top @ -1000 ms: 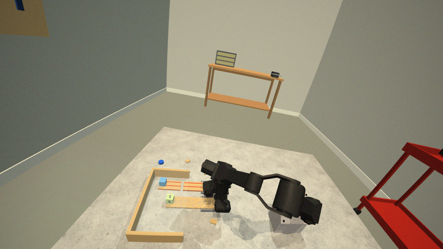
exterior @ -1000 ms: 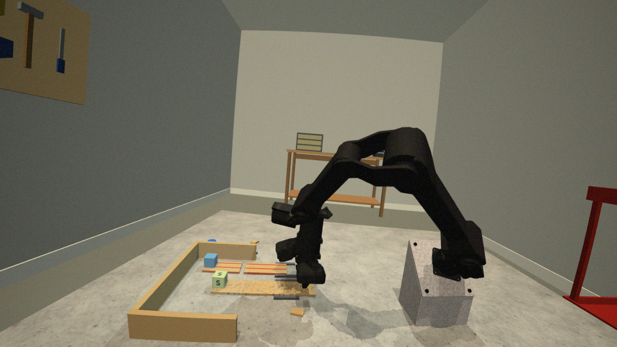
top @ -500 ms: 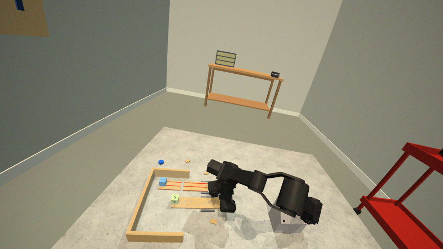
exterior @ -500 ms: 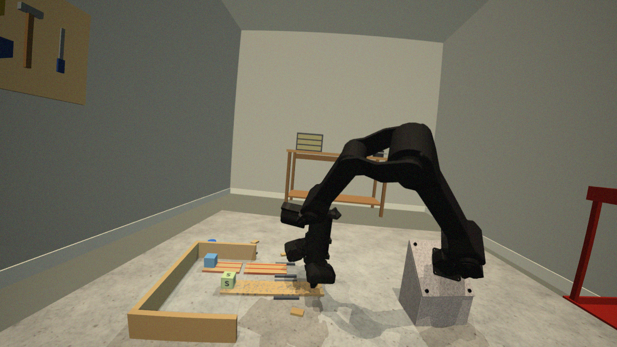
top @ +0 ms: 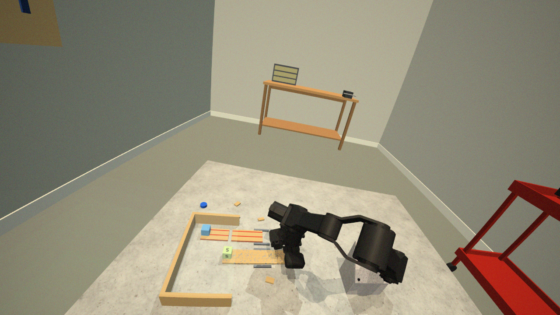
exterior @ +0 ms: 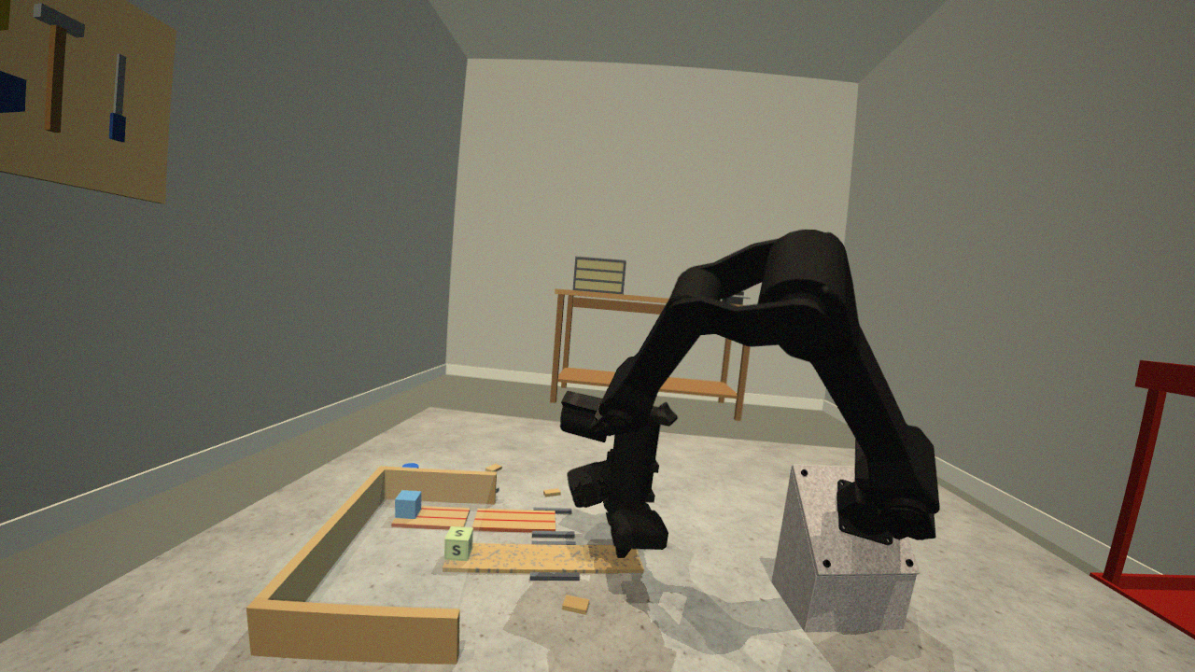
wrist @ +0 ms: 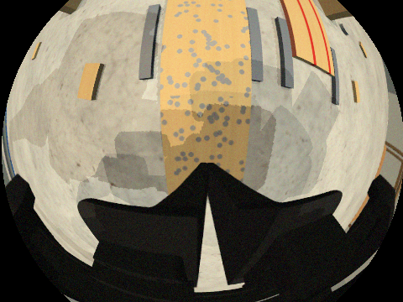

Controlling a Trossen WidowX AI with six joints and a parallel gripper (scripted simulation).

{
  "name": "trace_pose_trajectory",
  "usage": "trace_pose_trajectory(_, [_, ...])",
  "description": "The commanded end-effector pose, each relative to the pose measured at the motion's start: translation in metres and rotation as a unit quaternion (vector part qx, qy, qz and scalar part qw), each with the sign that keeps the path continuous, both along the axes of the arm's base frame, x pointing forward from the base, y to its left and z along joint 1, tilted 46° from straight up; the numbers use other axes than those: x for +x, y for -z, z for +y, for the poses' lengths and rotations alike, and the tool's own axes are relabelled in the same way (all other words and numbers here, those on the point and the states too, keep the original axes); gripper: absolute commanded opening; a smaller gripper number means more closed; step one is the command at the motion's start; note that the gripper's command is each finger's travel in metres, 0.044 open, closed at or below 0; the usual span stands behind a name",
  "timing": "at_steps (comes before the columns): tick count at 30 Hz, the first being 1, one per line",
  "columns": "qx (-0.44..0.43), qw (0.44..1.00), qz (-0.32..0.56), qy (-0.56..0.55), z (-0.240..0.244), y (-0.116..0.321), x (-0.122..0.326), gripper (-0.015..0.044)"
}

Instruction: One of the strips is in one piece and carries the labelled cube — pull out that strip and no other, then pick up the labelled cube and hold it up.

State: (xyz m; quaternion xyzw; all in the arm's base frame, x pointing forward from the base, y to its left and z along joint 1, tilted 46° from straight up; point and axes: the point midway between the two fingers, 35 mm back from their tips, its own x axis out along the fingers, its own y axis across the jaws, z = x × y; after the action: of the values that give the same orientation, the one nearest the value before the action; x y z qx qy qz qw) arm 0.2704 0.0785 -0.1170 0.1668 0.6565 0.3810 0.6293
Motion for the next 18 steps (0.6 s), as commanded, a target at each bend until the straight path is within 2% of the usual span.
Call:
trace_pose_trajectory(1, [-0.002, 1.000, 0.010, -0.006, 0.000, 0.004, -0.014, 0.0000])
trace_pose_trajectory(18, [-0.003, 1.000, 0.011, -0.006, -0.009, 0.006, -0.040, 0.0000])
